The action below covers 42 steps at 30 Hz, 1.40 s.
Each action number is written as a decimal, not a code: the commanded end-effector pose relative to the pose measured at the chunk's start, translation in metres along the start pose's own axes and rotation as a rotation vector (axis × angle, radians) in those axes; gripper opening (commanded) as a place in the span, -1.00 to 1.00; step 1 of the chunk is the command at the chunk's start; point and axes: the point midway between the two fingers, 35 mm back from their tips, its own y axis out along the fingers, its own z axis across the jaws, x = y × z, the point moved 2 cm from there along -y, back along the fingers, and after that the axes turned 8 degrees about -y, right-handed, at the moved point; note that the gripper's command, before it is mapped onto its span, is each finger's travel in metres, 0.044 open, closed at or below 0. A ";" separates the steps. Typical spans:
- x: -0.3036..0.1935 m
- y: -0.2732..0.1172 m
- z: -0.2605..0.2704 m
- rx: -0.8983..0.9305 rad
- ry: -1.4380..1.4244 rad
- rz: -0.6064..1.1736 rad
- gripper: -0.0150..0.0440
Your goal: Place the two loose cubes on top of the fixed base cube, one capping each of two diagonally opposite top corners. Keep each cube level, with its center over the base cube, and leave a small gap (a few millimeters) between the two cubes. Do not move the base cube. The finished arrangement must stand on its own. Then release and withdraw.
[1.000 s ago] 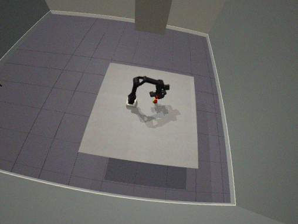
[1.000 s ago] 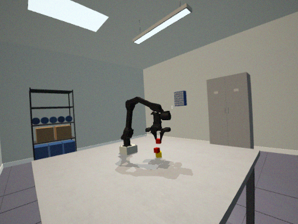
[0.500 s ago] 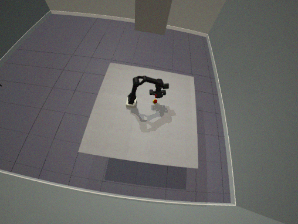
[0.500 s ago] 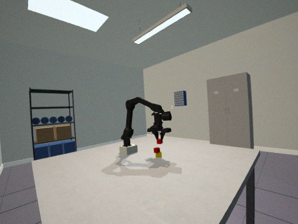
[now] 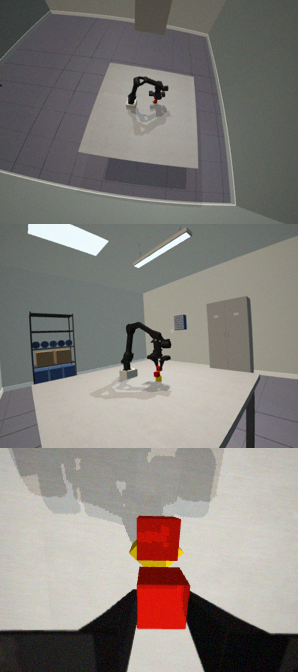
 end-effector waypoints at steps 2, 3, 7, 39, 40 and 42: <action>-0.001 0.003 -0.001 -0.005 0.004 0.003 -0.14; -0.001 0.005 -0.001 -0.005 -0.002 -0.001 -0.14; -0.001 0.016 0.000 -0.005 -0.028 -0.018 -0.14; -0.002 0.032 0.000 -0.005 -0.065 -0.042 -0.14; -0.002 0.032 0.000 -0.005 -0.065 -0.042 -0.14; -0.002 0.032 0.000 -0.005 -0.065 -0.042 0.04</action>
